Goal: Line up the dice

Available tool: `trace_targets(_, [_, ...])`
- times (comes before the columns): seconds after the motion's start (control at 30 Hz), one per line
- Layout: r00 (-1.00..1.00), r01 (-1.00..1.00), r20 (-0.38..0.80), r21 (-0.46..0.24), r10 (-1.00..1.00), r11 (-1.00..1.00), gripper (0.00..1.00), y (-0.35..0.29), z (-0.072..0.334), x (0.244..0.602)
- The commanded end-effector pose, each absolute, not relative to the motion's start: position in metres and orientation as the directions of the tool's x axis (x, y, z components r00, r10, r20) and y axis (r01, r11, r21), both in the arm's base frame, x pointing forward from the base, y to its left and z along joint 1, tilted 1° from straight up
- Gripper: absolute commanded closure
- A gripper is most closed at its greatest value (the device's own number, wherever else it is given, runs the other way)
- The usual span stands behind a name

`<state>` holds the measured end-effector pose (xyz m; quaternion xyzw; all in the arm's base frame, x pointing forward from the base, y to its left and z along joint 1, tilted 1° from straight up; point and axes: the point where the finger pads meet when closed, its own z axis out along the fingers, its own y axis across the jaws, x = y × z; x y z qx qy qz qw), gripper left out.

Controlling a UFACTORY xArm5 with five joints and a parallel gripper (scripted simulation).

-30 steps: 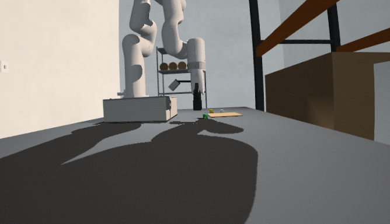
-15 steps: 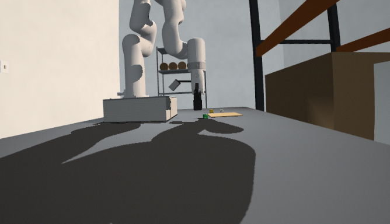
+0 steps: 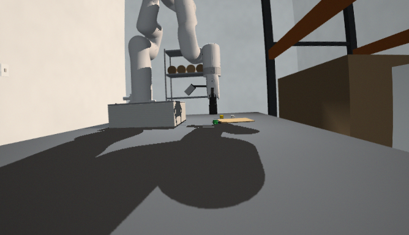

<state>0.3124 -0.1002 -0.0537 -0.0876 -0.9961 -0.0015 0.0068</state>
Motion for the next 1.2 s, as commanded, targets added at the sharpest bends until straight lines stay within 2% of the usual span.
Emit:
trace_targets(0.0, [-0.984, 0.177, 0.011, 0.001, 0.177, 0.984, 0.00, -0.081, -0.053, 0.327])
trace_targets(0.5, [-0.984, 0.177, 0.005, -0.001, 0.177, 0.984, 0.00, 0.024, -0.052, 0.396])
trace_targets(1.17, [-0.984, 0.177, 0.004, -0.001, 0.177, 0.984, 0.00, 0.040, -0.052, 0.407])
